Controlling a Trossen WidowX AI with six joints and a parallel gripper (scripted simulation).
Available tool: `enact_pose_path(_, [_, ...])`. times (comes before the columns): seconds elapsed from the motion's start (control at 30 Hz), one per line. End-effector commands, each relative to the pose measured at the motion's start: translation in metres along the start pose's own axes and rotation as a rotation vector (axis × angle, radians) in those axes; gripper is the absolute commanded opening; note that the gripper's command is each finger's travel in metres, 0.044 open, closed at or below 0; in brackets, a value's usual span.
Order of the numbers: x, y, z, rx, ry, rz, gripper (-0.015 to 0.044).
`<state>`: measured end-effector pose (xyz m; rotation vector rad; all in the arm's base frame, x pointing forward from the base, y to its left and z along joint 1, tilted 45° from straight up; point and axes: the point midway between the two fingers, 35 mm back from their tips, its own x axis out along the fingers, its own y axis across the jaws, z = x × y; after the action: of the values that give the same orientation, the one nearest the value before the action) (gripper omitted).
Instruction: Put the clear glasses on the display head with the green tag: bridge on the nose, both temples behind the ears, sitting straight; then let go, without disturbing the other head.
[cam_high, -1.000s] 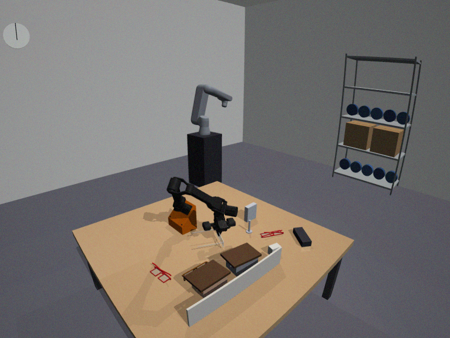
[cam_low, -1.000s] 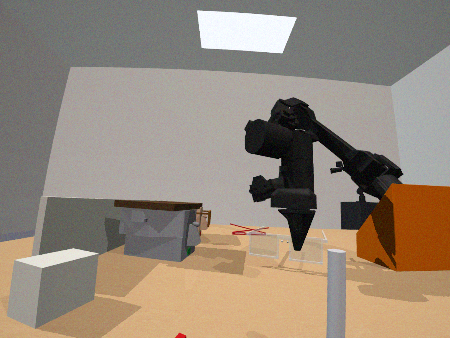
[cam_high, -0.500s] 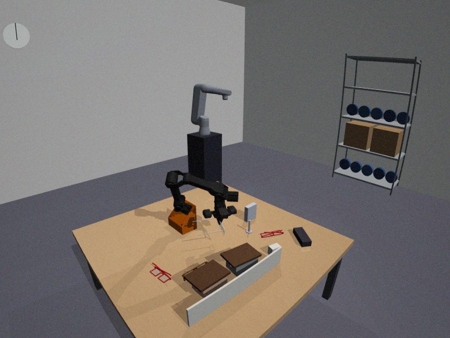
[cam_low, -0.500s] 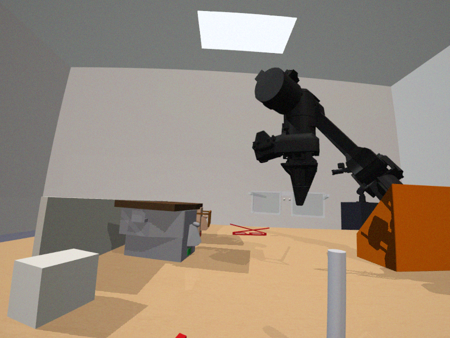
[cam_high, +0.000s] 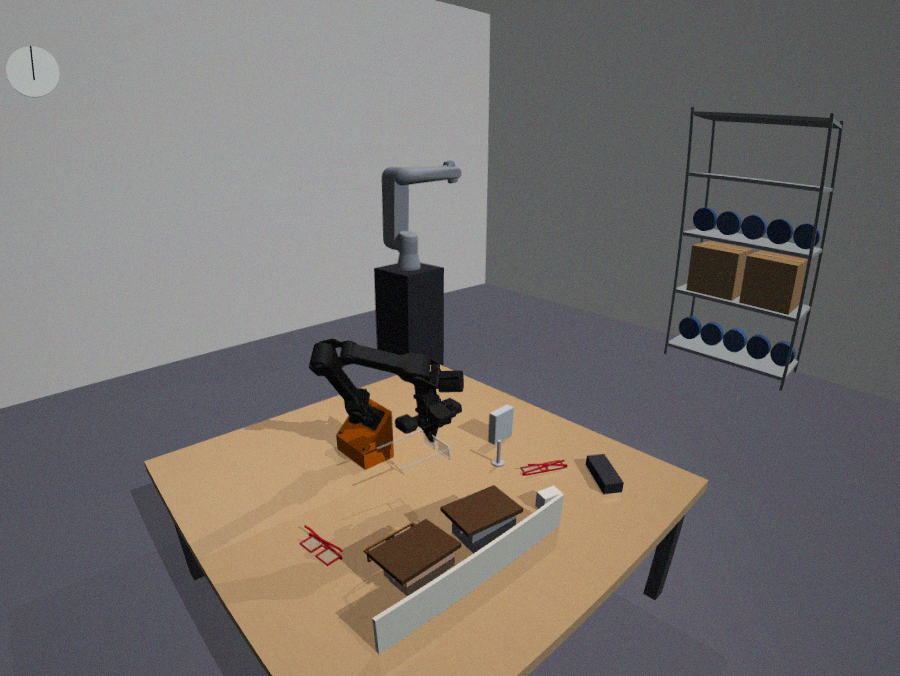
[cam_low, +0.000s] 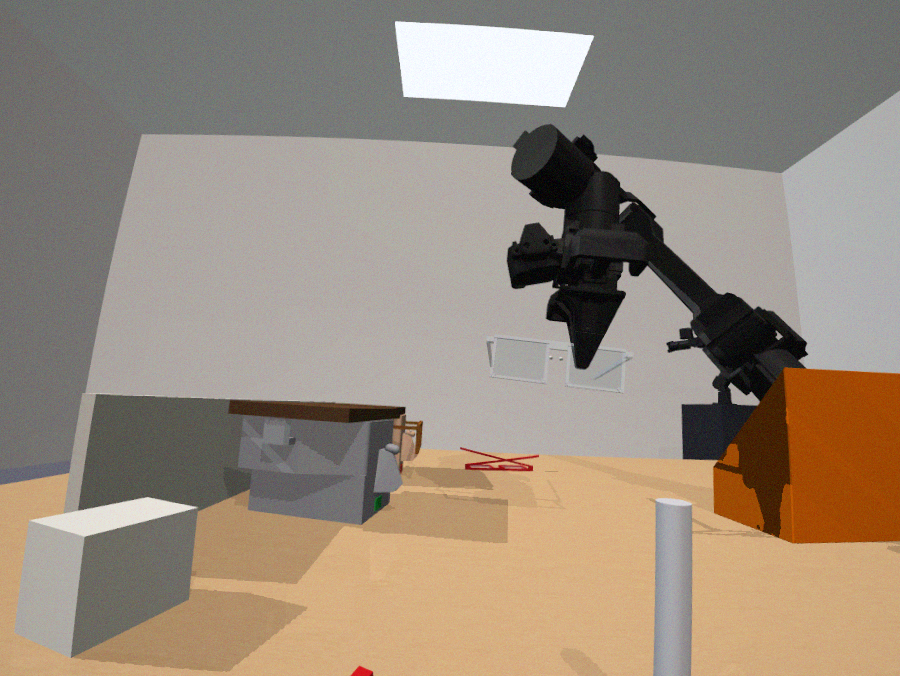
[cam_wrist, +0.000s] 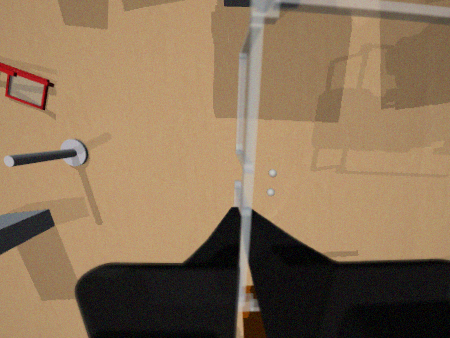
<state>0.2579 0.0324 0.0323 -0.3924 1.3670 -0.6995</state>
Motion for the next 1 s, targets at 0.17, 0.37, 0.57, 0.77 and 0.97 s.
enact_pose_path(0.17, [-0.022,-0.025,-0.001,-0.202,-0.062,0.024,0.0])
enact_pose_path(0.37, [-0.036,-0.042,-0.003,-0.344,-0.109,0.037,0.0])
enact_pose_path(0.57, [-0.048,-0.059,-0.006,-0.485,-0.158,0.042,0.0])
enact_pose_path(0.77, [-0.058,-0.075,-0.011,-0.625,-0.209,0.04,0.0])
enact_pose_path(0.97, [-0.067,-0.092,-0.017,-0.764,-0.261,0.029,0.0])
